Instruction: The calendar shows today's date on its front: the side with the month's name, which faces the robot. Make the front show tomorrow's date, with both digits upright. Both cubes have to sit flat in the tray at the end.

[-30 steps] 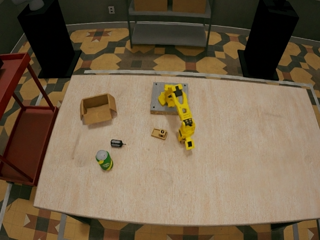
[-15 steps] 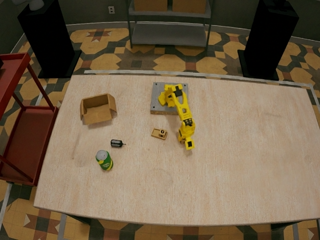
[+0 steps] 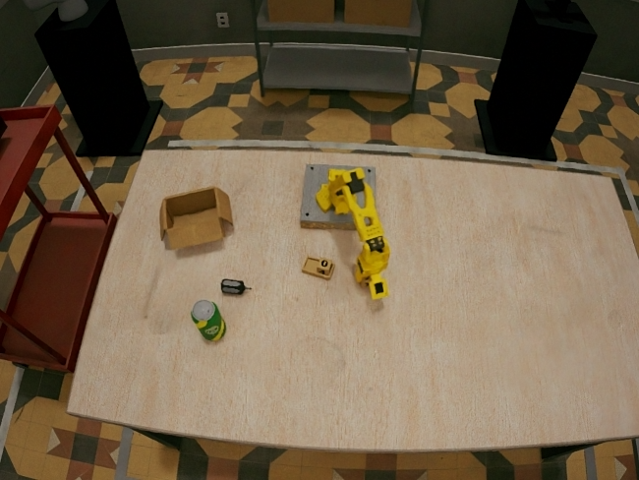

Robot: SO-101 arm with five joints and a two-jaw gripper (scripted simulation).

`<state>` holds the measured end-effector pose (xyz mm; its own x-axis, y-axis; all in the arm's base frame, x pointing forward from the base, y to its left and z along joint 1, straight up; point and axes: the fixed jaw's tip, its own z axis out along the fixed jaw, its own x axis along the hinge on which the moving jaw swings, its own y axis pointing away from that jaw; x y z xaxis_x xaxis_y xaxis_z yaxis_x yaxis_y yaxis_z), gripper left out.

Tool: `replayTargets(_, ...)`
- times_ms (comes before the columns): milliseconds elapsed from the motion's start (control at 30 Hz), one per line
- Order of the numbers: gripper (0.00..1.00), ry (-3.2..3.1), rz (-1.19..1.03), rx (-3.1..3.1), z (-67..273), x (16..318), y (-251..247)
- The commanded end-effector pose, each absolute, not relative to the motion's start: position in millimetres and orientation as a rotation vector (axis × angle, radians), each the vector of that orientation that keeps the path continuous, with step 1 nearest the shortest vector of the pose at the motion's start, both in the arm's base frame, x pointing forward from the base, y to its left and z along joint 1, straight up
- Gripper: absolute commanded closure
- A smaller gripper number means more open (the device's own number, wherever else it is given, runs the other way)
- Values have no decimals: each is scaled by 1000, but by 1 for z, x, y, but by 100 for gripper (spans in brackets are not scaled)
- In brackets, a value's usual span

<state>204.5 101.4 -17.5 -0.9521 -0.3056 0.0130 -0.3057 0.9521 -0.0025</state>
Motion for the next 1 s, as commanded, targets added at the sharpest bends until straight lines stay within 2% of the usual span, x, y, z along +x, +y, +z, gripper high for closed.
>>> replayTargets(0, 100, -3089, 6, 490, -10, 205, 101)
replayTargets(533, 100, -3089, 6, 490, 27, 203, 103)
replayTargets(967, 100, -3089, 6, 490, 31, 203, 103)
